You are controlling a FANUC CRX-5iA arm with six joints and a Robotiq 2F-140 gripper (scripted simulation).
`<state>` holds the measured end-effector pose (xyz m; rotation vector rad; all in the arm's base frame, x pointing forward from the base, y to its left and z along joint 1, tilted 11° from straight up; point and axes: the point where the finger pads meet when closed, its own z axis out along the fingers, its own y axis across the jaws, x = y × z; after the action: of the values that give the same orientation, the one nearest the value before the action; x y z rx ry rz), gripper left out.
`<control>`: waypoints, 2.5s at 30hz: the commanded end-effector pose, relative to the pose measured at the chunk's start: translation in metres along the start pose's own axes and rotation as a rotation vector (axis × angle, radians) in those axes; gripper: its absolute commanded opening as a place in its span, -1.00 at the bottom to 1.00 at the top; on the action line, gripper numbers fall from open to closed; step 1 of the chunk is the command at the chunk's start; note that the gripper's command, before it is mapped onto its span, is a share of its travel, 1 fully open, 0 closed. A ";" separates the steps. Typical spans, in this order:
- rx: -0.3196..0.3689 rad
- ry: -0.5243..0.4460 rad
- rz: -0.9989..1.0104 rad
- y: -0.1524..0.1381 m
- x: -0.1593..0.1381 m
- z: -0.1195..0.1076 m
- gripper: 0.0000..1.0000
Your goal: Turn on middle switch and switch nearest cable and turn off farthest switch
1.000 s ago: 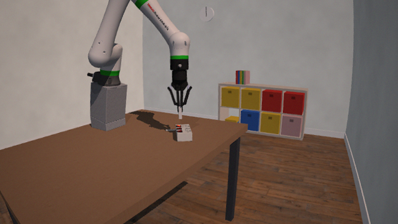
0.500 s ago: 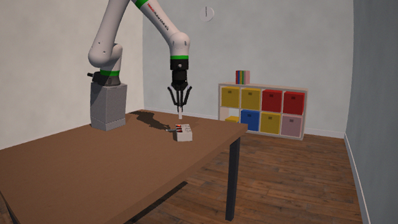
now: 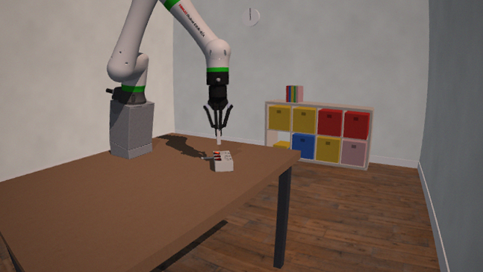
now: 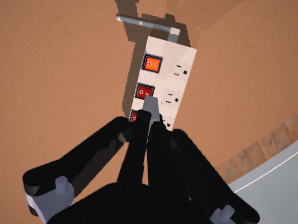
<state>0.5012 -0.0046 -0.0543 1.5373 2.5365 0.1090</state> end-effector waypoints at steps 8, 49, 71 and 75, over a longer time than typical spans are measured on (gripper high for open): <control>0.000 0.000 0.000 0.000 0.000 0.002 -1.00; 0.000 0.000 0.000 0.000 0.000 0.042 -1.00; 0.000 0.000 0.000 0.000 0.000 0.044 -1.00; 0.000 0.000 0.000 0.000 0.000 0.044 -1.00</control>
<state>0.5095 -0.0058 -0.0973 1.5373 2.5365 0.1091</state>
